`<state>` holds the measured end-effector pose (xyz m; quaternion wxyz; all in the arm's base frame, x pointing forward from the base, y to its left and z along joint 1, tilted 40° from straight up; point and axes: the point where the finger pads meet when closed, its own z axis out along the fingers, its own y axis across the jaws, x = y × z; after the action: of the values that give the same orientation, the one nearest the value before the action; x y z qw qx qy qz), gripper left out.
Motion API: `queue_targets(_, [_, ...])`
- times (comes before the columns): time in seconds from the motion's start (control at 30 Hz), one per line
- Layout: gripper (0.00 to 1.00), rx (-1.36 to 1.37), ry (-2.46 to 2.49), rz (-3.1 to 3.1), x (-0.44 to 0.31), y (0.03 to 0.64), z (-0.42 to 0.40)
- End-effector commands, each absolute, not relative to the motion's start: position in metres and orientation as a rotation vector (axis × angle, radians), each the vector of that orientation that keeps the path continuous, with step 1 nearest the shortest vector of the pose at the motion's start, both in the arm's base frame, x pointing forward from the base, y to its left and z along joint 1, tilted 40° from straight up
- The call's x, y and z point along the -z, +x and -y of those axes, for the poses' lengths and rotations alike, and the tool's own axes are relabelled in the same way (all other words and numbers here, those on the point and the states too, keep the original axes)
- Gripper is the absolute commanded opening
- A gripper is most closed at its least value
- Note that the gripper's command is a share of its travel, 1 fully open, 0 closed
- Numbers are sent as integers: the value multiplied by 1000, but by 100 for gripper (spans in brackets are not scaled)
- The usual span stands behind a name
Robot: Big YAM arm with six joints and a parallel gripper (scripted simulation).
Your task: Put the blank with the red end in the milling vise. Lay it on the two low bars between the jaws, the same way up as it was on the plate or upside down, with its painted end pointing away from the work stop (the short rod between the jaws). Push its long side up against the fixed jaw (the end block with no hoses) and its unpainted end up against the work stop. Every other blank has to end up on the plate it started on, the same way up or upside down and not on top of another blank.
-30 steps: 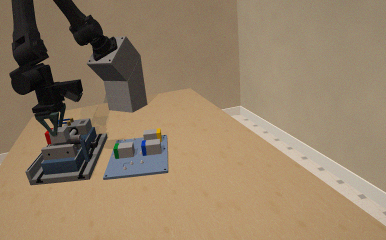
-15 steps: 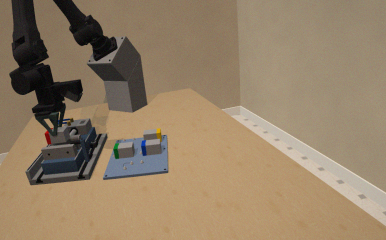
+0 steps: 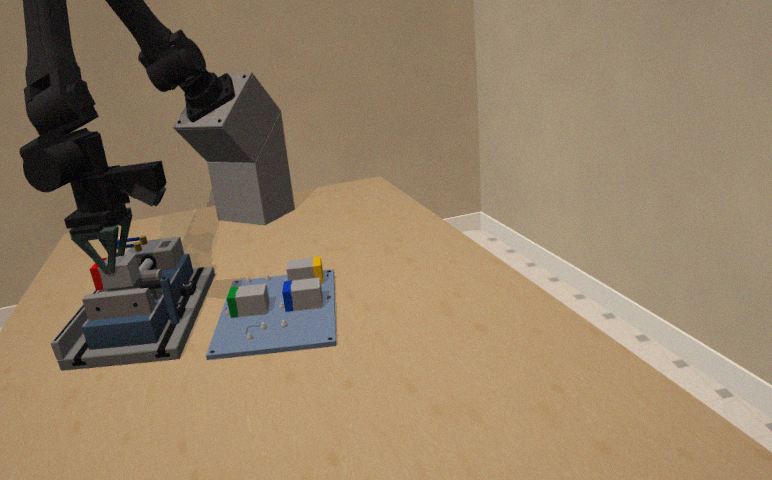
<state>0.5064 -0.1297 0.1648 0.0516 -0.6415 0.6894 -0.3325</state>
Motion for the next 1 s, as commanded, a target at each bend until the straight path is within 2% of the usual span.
queue_targets(0.0, [0, 1040, -1928, -2083, -173, 514, 135])
queue_targets(0.97, [0, 1048, -1922, -2078, -170, 523, 139])
